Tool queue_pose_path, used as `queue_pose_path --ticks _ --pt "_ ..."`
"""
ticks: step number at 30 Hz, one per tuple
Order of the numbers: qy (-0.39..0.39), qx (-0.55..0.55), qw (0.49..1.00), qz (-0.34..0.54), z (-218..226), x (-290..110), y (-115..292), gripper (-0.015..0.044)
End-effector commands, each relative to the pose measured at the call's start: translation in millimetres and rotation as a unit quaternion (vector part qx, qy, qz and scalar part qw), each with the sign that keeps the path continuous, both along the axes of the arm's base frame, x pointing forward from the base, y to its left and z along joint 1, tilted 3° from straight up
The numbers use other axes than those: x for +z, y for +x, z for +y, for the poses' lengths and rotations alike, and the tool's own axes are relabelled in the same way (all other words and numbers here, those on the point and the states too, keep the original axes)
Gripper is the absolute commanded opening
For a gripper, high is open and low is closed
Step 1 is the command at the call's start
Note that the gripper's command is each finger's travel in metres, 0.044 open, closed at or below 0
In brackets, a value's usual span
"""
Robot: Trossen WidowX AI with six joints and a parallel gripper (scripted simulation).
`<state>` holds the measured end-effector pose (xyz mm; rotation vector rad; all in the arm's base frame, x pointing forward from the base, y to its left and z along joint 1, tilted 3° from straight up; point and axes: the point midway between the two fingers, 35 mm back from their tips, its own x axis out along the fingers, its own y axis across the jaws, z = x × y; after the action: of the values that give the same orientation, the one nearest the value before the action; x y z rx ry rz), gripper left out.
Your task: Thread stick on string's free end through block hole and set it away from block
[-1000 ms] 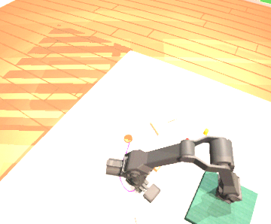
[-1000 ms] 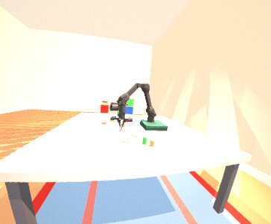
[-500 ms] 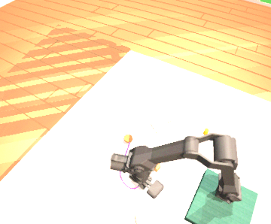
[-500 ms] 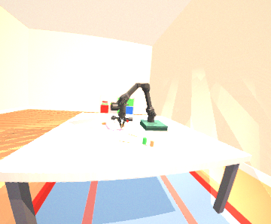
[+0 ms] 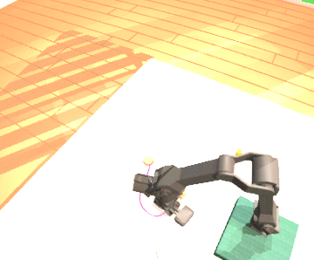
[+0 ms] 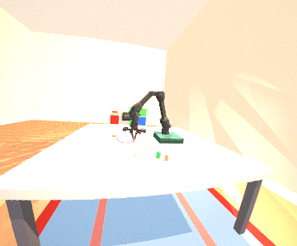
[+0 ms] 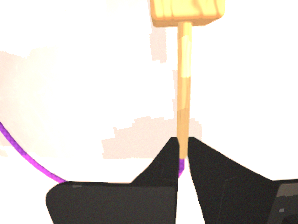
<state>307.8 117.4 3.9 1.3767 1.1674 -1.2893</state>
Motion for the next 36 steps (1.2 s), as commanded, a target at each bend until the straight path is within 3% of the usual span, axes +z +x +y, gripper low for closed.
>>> queue_pose_path --ticks 1,36 --pt "0.004 0.002 1.000 -0.003 0.7 2.2 0.0 0.0000" --pt "0.005 0.003 1.000 -0.003 -11.2 0.5 -1.8 0.0000"
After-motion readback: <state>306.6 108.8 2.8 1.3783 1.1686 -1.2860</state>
